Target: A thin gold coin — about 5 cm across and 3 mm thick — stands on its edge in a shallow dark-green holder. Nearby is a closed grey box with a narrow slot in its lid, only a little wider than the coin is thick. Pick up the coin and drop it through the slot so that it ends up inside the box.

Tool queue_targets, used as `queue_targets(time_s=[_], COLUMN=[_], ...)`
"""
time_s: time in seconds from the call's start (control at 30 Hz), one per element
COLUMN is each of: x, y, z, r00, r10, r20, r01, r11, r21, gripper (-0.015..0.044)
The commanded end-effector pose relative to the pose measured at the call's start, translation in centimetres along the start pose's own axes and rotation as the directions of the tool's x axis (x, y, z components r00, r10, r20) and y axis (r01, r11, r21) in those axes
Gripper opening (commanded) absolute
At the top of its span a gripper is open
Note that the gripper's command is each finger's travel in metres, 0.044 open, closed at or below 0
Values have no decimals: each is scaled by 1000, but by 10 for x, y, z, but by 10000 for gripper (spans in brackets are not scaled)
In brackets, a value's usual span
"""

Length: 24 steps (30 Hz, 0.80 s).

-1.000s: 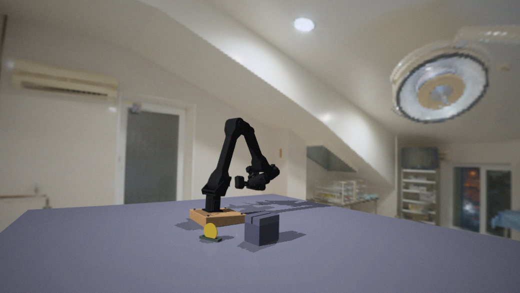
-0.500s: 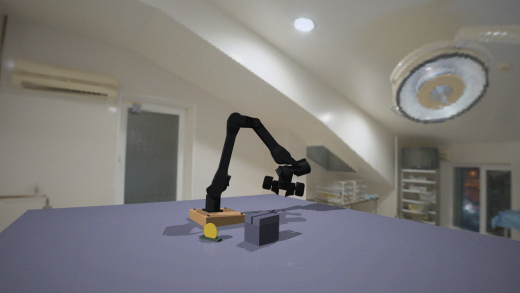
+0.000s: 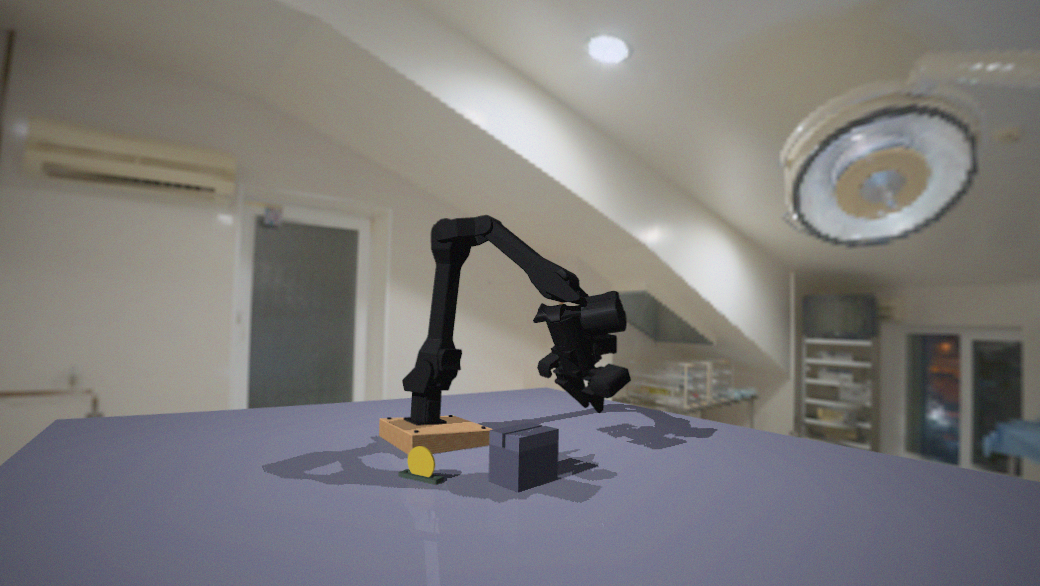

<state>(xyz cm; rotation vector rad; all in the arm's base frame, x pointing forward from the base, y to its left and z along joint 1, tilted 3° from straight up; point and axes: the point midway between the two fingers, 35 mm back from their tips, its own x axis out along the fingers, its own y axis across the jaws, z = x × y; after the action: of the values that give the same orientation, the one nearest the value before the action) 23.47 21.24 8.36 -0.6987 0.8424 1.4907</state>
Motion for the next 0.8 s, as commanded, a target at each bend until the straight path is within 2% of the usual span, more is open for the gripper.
queue_targets(time_s=[0.0, 0.27, 0.53, 0.7, 0.77], x=[-37, -121, -196, -203, -194], y=[-28, -41, 13, 18, 16], z=[-42, -153, -248, -257, -263], r00=[992, 928, 854, 849, 849], r10=[-110, -207, -120, -106, -106], r20=[-68, -310, -506, -517, -517], r01=[121, 348, 496, 504, 504], r11=[971, 779, 481, 454, 454], r21=[206, 521, 723, 735, 735], gripper=[161, 161, 161, 161, 161])
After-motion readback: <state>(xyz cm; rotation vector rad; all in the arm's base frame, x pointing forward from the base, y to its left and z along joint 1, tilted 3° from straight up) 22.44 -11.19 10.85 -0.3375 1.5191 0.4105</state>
